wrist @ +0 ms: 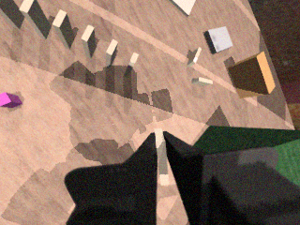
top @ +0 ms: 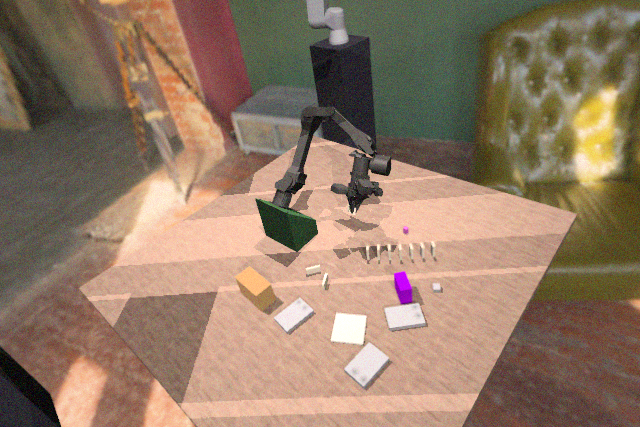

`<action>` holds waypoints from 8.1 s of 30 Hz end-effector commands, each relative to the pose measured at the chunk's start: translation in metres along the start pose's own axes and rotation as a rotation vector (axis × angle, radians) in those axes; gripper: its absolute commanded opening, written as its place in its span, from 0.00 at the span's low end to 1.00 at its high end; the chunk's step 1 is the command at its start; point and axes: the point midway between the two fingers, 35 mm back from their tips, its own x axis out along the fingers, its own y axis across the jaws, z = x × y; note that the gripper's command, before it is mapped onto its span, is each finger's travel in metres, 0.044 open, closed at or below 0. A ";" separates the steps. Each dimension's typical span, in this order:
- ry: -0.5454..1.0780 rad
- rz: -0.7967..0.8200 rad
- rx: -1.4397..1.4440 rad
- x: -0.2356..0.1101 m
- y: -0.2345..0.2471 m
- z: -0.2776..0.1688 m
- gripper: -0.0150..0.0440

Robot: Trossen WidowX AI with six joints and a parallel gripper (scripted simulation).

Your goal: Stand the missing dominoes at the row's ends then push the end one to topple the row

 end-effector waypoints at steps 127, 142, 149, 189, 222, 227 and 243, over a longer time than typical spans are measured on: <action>-1.139 0.299 0.335 0.064 0.068 -0.046 0.74; -1.136 0.294 0.329 0.021 0.047 -0.031 1.00; -0.984 0.032 0.114 0.032 0.039 -0.001 1.00; -0.095 0.562 -1.491 -0.004 0.032 0.003 1.00; -0.097 0.567 -1.490 0.061 0.064 -0.019 1.00; -0.097 0.567 -1.490 0.065 0.065 -0.020 0.96; -0.097 0.567 -1.490 0.065 0.065 -0.020 0.44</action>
